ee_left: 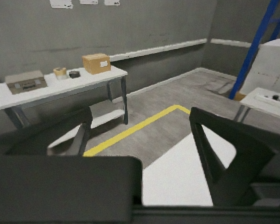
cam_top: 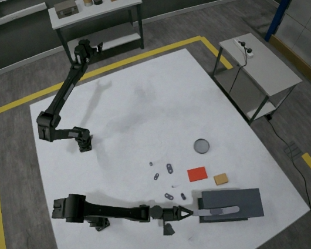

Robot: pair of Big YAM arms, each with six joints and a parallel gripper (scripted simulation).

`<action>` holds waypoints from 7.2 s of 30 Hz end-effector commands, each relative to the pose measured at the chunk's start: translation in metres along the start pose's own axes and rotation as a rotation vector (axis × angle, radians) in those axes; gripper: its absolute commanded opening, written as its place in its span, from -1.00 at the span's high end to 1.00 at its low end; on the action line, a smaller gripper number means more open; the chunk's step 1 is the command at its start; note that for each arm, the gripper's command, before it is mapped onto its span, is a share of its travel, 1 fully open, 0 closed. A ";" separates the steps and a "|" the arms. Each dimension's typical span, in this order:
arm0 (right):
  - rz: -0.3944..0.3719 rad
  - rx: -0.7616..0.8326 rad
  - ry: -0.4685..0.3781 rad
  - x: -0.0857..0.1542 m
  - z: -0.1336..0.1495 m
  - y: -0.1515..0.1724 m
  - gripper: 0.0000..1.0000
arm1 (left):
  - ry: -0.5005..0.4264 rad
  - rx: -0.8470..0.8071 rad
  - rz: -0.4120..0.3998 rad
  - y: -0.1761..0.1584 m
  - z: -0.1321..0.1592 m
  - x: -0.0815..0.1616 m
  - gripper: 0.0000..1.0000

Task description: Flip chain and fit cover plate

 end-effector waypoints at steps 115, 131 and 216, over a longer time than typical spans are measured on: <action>-0.055 0.423 0.002 -0.027 0.018 0.033 0.62 | -0.072 0.002 -0.004 0.002 -0.036 -0.001 -1.00; -0.061 0.520 0.004 -0.027 0.023 0.036 0.62 | -0.072 0.002 -0.004 0.002 -0.036 -0.001 -1.00; -0.089 1.034 -0.020 -0.033 0.036 0.032 0.62 | -0.072 0.002 -0.004 0.002 -0.036 -0.001 -1.00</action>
Point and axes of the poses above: on each arm, the point where the finger pads meet when closed, its own x axis back along the fingers, its own y axis across the jaws, z = x × y, the point moved 8 cm from there along x, back along the fingers, and after that the axes turned 9 degrees about -x, right-handed, at the moved point
